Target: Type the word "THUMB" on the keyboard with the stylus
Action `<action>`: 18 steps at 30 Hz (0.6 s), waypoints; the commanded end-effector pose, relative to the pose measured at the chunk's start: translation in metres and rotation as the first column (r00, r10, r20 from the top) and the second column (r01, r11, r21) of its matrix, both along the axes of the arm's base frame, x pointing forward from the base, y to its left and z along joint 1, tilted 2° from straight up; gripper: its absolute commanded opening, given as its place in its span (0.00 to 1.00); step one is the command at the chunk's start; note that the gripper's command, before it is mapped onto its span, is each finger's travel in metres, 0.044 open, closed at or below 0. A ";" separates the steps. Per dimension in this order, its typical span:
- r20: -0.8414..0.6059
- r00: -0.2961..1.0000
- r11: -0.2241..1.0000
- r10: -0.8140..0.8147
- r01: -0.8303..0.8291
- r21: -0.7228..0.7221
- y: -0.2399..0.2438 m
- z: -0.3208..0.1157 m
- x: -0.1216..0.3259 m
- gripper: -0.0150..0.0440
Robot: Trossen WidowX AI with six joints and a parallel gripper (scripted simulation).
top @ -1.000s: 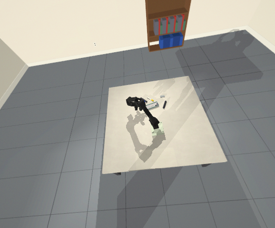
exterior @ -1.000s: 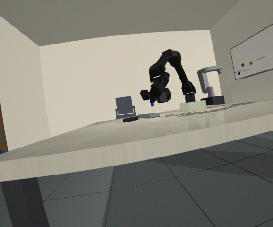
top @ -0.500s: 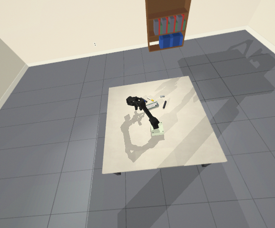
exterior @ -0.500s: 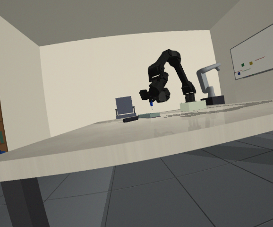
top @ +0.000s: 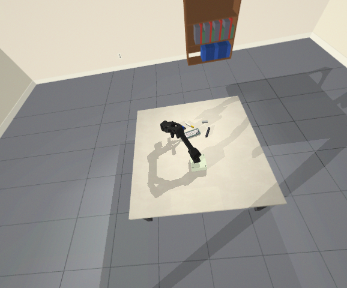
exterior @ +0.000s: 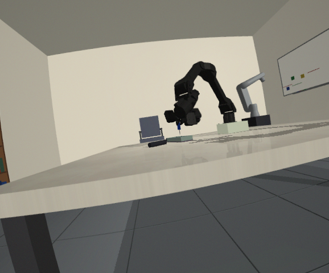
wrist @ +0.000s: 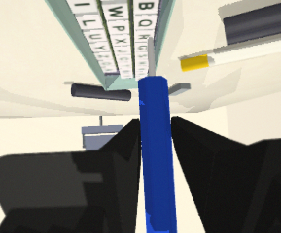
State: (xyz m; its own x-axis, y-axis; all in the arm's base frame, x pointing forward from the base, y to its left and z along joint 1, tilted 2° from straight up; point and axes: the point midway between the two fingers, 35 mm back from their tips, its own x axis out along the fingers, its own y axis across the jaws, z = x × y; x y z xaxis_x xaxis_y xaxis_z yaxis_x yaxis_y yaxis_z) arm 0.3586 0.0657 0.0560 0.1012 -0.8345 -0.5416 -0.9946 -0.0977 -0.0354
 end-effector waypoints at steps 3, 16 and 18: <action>-0.010 1.000 1.000 0.006 -0.006 -0.007 0.000 -0.007 0.000 0.25; -0.010 1.000 1.000 0.006 -0.006 -0.007 -0.001 -0.013 0.001 0.39; -0.010 1.000 1.000 0.006 -0.006 -0.007 -0.001 -0.014 0.001 0.39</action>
State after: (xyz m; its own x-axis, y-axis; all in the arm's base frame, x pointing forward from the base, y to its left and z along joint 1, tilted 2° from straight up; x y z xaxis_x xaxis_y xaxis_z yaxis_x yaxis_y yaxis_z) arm 0.3592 0.0649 0.0444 0.0982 -0.8354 -0.5409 -0.9948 -0.0975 -0.0300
